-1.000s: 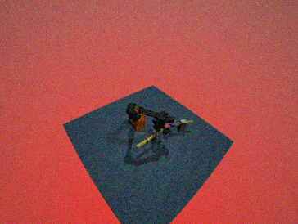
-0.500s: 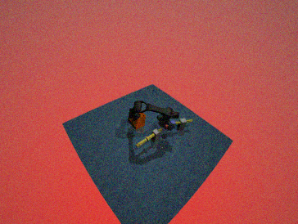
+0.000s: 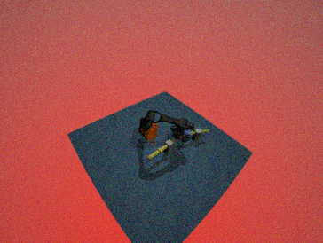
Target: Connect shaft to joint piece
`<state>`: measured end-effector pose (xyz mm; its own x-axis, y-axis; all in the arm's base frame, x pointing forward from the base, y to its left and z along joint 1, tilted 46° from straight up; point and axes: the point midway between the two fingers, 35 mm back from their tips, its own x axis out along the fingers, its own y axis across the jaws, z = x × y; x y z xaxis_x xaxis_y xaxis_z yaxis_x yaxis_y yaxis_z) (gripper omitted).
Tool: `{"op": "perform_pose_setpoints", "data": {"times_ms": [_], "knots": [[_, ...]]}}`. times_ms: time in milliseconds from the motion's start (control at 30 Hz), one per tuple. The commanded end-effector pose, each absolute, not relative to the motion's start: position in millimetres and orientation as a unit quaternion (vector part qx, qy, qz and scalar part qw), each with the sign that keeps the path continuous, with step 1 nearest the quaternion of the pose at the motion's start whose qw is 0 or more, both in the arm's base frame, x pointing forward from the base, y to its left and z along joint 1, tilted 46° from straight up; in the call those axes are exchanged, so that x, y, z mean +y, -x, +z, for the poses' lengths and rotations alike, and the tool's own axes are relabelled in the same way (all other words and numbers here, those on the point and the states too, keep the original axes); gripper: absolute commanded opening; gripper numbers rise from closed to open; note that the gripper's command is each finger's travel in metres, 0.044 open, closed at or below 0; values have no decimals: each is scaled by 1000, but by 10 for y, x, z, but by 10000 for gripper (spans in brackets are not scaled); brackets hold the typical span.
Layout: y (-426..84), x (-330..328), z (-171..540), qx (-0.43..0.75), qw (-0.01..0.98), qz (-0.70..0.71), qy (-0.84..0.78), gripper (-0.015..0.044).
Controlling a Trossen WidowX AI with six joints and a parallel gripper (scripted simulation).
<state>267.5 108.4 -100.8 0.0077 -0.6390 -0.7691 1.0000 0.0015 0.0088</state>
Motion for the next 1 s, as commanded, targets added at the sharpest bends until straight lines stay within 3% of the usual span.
{"op": "perform_pose_setpoints", "data": {"times_ms": [0,167,500,967], "knots": [[-2668,1034,-1052,298,644,-638,-298,440],[-2668,997,-1094,298,644,-638,-298,440],[-2668,997,-1094,298,644,-638,-298,182],[-2668,997,-1094,298,644,-638,-298,182]]}}
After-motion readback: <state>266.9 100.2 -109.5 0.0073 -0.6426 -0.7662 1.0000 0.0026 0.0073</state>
